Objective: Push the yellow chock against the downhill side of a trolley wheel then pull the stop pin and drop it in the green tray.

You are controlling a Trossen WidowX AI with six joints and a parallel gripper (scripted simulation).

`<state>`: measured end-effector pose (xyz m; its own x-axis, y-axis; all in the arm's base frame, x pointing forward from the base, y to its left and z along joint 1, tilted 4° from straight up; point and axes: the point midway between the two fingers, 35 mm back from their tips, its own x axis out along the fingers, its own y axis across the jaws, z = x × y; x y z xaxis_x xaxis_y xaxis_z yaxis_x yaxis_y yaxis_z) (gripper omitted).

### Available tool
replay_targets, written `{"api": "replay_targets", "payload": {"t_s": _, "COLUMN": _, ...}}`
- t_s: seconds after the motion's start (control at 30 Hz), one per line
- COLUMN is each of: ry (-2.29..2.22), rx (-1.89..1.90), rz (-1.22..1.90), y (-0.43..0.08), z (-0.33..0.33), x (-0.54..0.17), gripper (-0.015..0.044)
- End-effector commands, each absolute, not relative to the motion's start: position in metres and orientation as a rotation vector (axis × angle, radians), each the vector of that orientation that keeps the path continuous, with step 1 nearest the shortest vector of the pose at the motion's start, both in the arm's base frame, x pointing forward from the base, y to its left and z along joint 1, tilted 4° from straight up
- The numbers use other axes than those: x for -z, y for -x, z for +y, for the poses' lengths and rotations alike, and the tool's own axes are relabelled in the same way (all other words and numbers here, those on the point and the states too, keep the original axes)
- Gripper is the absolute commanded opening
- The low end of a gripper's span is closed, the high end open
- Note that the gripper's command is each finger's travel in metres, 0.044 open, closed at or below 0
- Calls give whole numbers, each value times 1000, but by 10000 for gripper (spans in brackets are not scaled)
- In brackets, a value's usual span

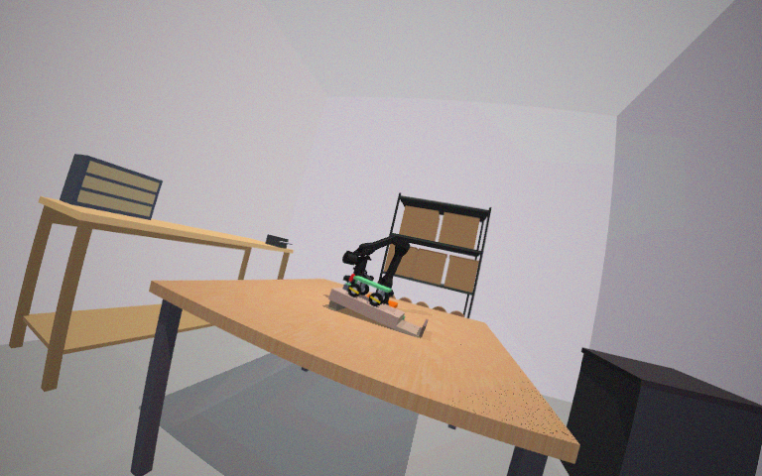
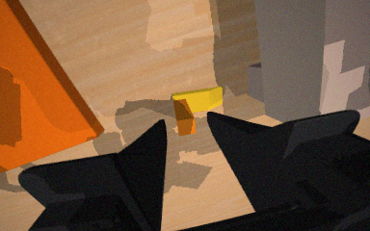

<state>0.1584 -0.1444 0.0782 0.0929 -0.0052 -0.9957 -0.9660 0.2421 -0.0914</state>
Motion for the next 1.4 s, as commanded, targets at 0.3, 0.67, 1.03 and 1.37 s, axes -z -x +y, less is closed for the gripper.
{"api": "replay_targets", "payload": {"t_s": 0.3, "ry": 1053, "rx": -973, "rz": 1243, "y": -159, "z": -143, "x": -56, "gripper": 190}}
{"api": "replay_targets", "payload": {"t_s": 0.67, "ry": 1064, "rx": -967, "rz": 1242, "y": -160, "z": -144, "x": -57, "gripper": 85}}
{"api": "replay_targets", "payload": {"t_s": 1.03, "ry": 1059, "rx": -970, "rz": 1243, "y": -159, "z": -144, "x": -67, "gripper": 0}}
{"api": "replay_targets", "payload": {"t_s": 1.37, "ry": 1053, "rx": -973, "rz": 1243, "y": -155, "z": -144, "x": -103, "gripper": 0}}
